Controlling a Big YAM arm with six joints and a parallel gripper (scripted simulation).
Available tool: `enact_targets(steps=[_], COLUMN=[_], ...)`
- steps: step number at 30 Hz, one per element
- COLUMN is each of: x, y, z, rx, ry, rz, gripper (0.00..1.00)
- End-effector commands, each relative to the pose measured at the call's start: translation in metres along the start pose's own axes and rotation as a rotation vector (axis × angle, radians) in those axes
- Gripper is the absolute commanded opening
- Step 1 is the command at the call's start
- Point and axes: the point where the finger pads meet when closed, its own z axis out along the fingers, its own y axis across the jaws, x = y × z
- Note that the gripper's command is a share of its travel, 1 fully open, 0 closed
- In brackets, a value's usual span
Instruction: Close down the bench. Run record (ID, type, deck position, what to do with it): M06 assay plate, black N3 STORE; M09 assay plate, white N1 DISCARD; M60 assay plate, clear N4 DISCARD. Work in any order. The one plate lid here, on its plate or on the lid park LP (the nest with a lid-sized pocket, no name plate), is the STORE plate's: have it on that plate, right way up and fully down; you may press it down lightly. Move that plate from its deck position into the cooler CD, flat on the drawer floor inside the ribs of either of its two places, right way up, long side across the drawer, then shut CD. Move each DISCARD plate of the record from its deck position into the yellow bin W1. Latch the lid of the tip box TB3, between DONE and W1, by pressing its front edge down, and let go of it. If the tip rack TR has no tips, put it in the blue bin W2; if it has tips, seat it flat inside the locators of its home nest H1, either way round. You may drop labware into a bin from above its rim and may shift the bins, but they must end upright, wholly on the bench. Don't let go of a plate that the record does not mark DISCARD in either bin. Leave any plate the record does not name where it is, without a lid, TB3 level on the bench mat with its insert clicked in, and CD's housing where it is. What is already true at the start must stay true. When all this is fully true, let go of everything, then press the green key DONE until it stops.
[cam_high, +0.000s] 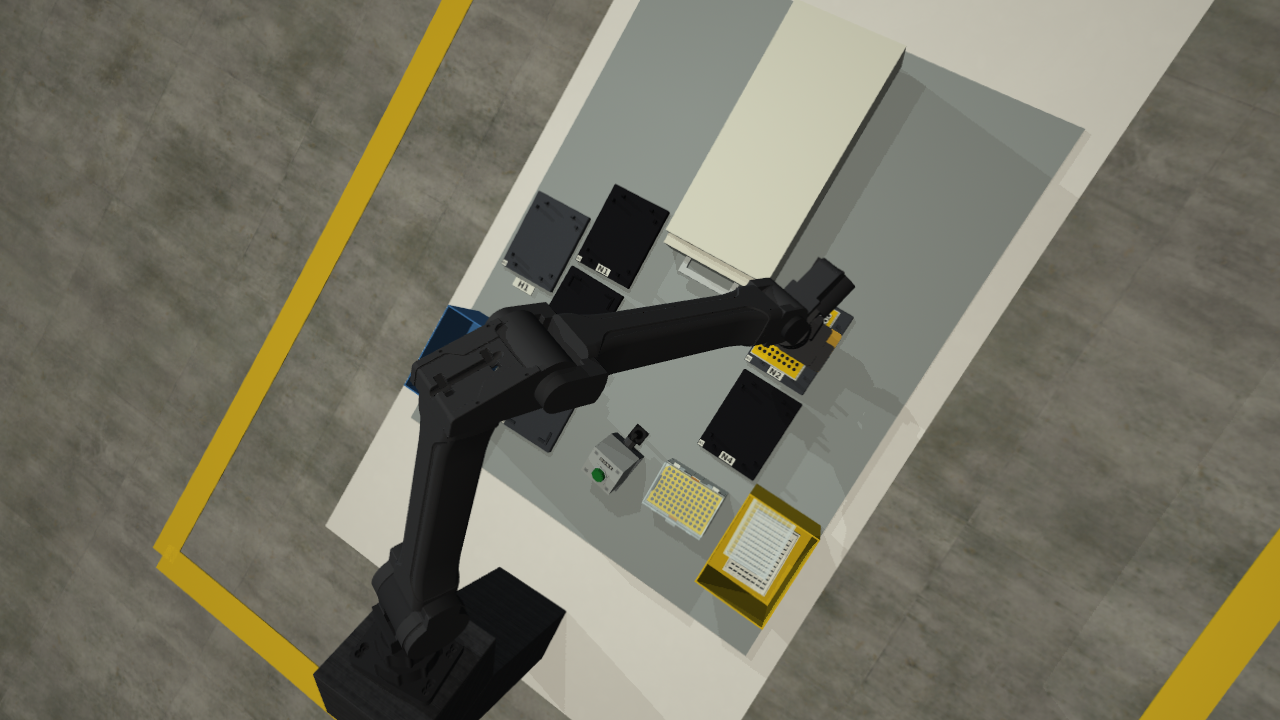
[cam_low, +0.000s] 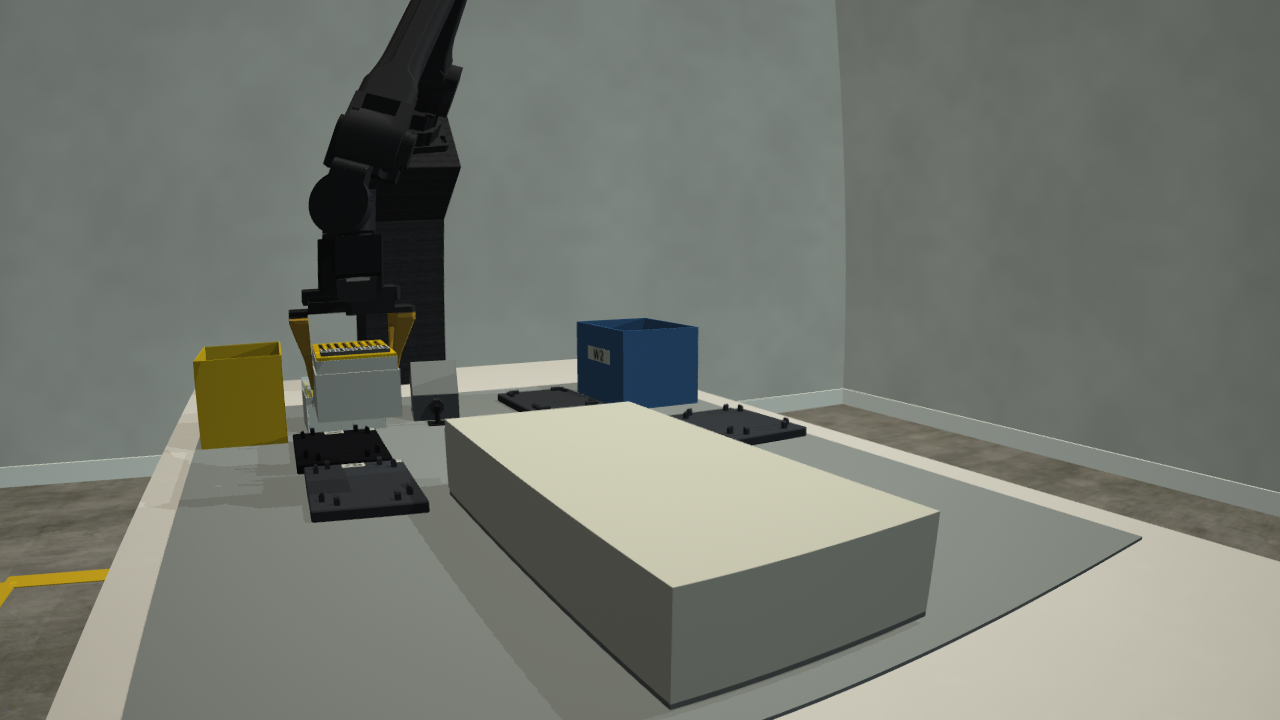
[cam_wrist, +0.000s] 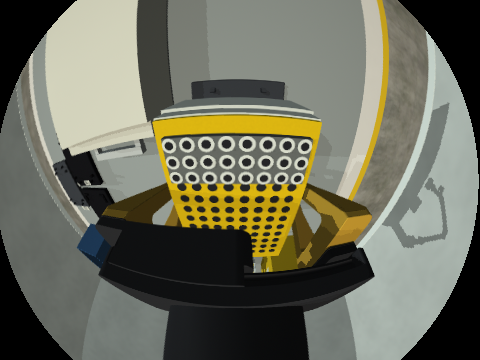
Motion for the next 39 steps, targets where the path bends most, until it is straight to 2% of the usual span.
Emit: enact_targets(steps=[1, 5, 8, 10, 13, 14, 17, 21, 24, 27, 29, 30, 31, 35, 37, 38, 39], x=[-0.021, -0.014, -0.005, -0.013, -0.019, -0.023, -0.014, -0.016, -0.006, -0.013, -0.013, -0.022, -0.026, -0.013, -0.017, -0.01, -0.006], y=[-0.01, -0.007, -0.009, -0.01, -0.011, -0.009, -0.008, -0.009, -0.009, -0.007, -0.007, -0.01, -0.01, -0.009, -0.009, -0.009, -0.007], z=[-0.032, -0.034, -0.026, -0.04, -0.038, -0.047, -0.048, -0.054, -0.047, -0.061, -0.061, -0.058, -0.067, -0.069, -0.073, -0.058, -0.05], rx=[0.02, 0.014, 0.011, 0.018, 0.018, 0.02, 0.016, 0.019, 0.013, 0.016, 0.016, 0.017, 0.022, 0.018, 0.019, 0.011, 0.005], ry=[-0.042, -0.03, -0.009, -0.028, -0.035, -0.046, -0.031, -0.034, -0.013, -0.03, -0.03, -0.04, -0.051, -0.031, -0.037, -0.016, -0.005], rz=[-0.013, -0.012, -0.005, -0.009, -0.012, -0.016, -0.011, -0.011, -0.006, -0.012, -0.012, -0.016, -0.018, -0.011, -0.013, -0.01, -0.008], gripper=[0.0, 0.0, 0.0, 0.0, 0.0, 0.0, 0.0, 0.0, 0.0, 0.0, 0.0, 0.0, 0.0, 0.0, 0.0, 0.0, 0.0])
